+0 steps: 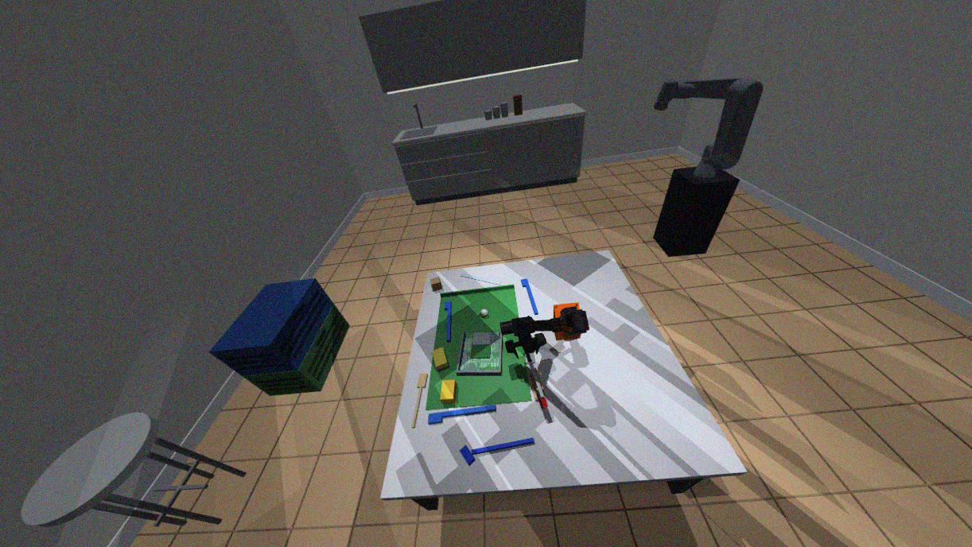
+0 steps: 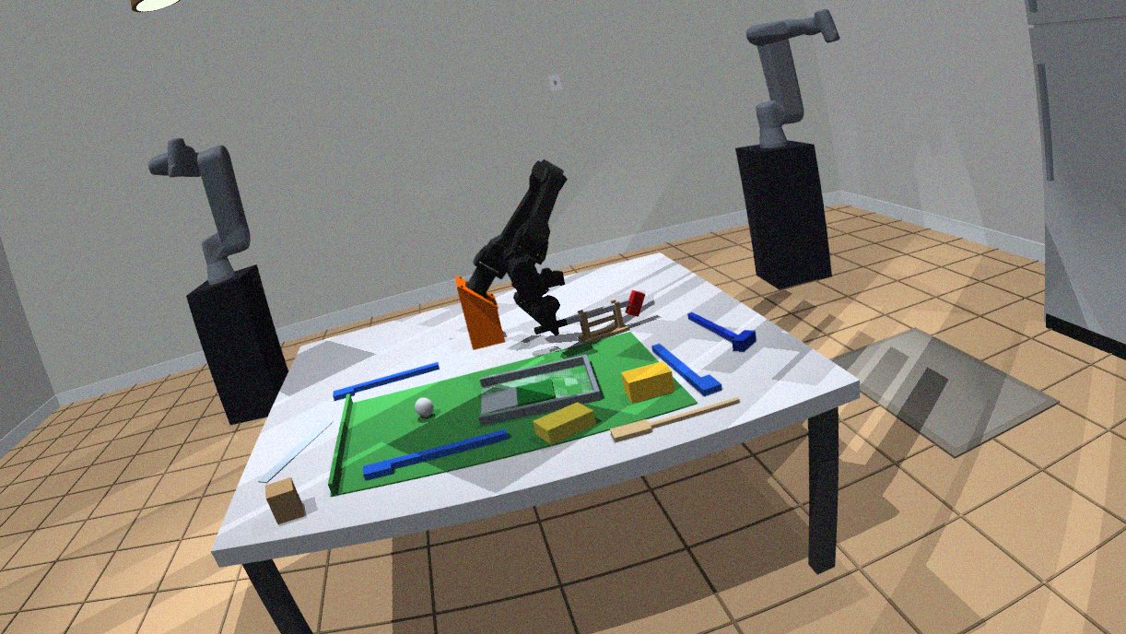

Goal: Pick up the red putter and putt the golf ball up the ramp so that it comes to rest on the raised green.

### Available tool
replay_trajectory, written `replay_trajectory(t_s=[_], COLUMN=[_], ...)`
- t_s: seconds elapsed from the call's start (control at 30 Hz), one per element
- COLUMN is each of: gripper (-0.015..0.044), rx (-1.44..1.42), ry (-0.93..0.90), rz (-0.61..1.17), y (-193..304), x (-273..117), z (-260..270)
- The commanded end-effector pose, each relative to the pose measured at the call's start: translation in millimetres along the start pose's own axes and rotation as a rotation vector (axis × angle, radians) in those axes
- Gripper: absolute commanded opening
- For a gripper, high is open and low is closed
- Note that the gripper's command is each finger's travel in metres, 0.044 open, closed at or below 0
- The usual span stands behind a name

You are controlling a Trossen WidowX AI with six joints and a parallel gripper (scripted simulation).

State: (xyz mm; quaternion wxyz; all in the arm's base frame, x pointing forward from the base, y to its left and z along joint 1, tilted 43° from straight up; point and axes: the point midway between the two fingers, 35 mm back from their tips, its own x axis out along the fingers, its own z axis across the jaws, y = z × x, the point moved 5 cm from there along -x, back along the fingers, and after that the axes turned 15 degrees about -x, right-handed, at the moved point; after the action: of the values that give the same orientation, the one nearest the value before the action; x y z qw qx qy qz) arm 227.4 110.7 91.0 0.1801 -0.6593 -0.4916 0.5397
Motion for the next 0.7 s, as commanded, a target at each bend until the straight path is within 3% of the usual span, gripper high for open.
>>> replay_trajectory(t_s=[0.0,0.57,0.67], gripper=[0.0440,0.0440,0.0361], rx=[0.009,0.009,0.000], ry=[-0.004,-0.003,0.001], rz=[-0.006,-0.007,-0.007], y=[0.9,5.3,4.6], x=[5.3,24.2,21.8], z=[2.7,4.4,1.6])
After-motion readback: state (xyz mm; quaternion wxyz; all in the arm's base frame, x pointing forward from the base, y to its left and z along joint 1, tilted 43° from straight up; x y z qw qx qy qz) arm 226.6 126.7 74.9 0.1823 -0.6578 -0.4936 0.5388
